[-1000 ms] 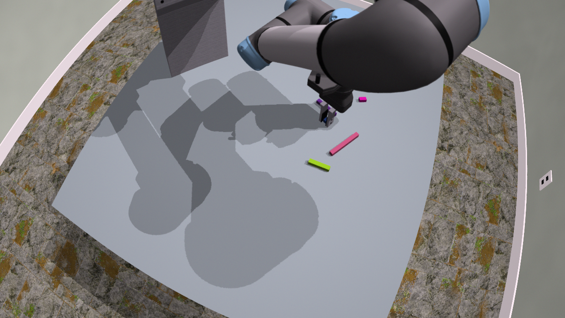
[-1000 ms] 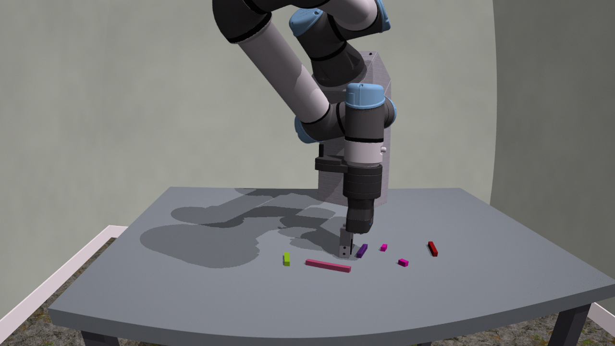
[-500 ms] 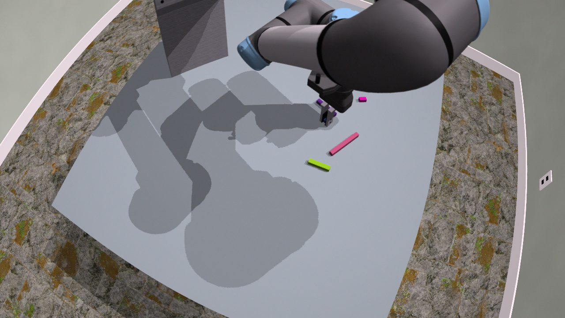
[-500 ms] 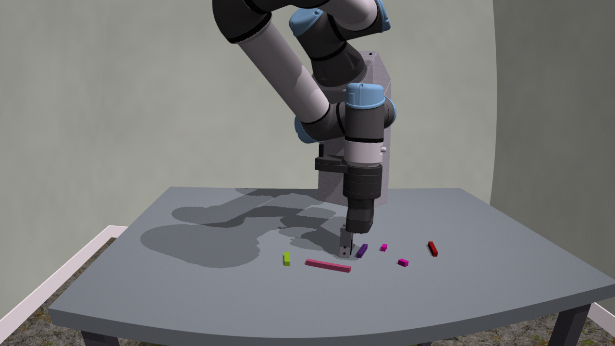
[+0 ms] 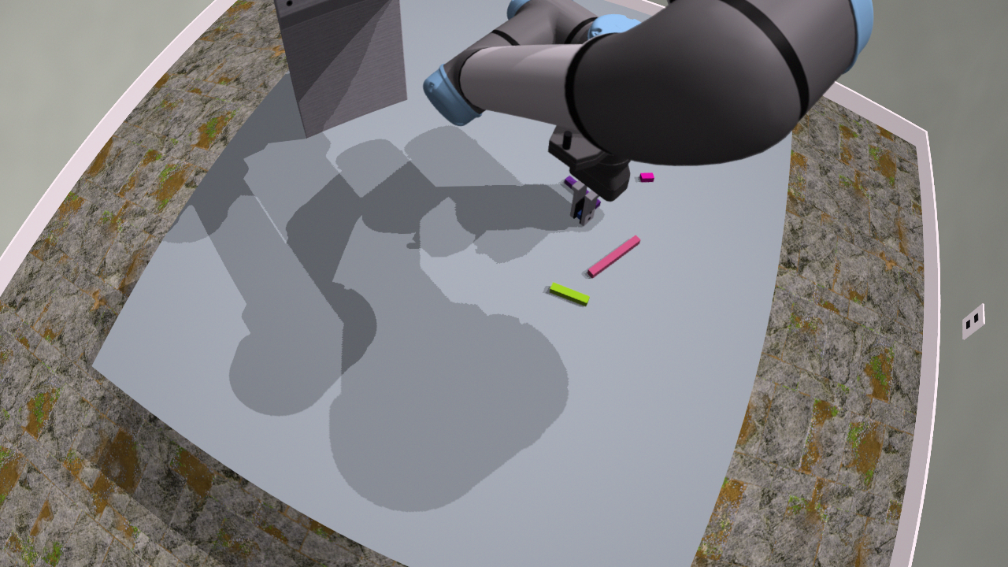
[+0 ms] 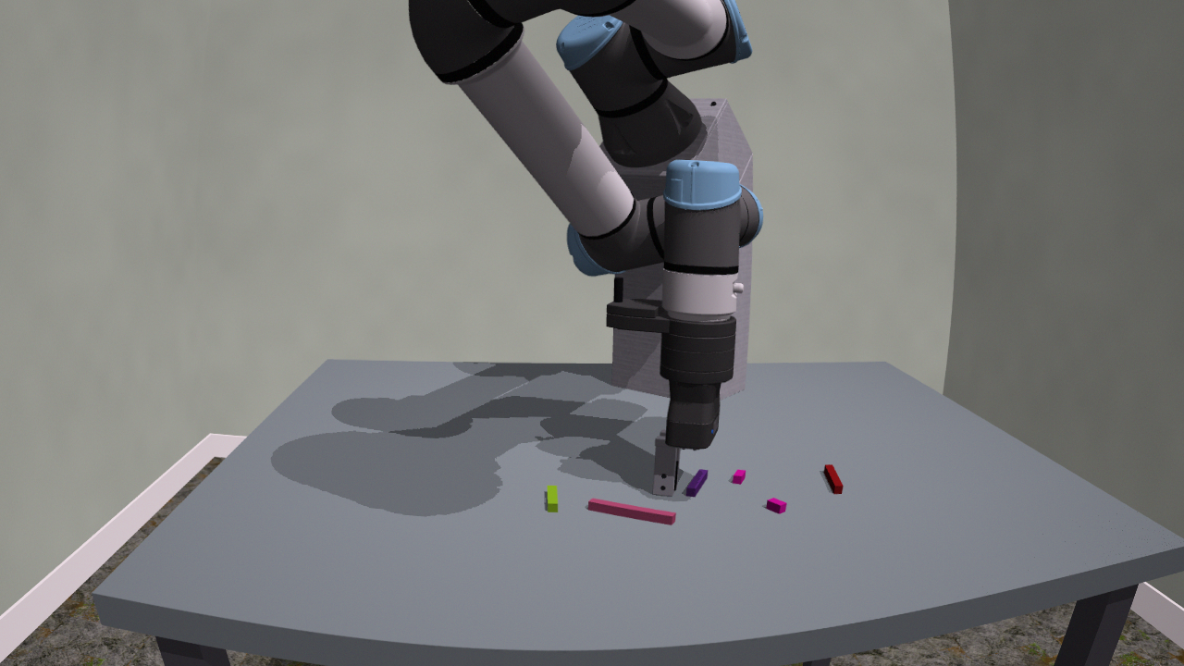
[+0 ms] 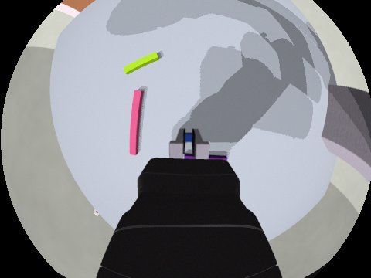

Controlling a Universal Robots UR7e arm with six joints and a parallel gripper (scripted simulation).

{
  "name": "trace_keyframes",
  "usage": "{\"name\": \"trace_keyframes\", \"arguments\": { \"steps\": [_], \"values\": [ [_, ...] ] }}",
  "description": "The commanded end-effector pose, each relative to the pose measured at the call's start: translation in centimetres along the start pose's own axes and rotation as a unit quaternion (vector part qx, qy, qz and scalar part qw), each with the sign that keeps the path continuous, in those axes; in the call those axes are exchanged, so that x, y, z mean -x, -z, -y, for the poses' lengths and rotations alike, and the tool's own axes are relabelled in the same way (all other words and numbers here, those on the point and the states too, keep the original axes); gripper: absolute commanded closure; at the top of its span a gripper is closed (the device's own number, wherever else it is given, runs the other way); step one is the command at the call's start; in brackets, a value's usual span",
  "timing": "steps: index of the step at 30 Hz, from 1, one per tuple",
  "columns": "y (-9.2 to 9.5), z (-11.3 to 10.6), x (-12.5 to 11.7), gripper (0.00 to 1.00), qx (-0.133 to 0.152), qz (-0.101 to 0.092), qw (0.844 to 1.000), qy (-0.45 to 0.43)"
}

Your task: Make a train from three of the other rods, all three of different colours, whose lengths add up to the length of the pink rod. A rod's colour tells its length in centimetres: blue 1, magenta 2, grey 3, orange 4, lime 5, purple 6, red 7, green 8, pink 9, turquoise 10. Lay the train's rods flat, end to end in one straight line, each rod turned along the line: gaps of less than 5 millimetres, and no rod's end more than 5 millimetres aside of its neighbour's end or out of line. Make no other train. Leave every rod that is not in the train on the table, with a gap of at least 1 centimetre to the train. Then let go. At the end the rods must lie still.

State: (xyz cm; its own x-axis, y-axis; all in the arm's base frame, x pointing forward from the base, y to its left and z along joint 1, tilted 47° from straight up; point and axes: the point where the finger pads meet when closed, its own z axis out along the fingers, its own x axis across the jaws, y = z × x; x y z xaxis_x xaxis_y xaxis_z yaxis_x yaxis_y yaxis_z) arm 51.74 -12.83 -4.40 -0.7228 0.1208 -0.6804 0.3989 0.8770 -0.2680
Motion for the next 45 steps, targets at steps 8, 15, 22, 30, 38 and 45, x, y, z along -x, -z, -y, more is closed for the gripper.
{"name": "trace_keyframes", "arguments": {
  "steps": [8,15,22,30,38,45],
  "values": [
    [1.9,-0.1,-0.1,0.76,0.001,0.000,1.000,0.001],
    [4.5,0.0,-0.1,0.76,0.001,0.000,1.000,0.001],
    [8.1,0.0,-0.1,0.76,0.000,0.000,1.000,0.001],
    [9.8,0.0,-0.1,0.76,0.000,0.000,1.000,0.001],
    [10.1,0.0,0.0,0.76,0.000,0.001,1.000,0.000],
    [10.0,-0.2,0.0,0.76,0.001,0.000,1.000,0.001]
  ]
}}
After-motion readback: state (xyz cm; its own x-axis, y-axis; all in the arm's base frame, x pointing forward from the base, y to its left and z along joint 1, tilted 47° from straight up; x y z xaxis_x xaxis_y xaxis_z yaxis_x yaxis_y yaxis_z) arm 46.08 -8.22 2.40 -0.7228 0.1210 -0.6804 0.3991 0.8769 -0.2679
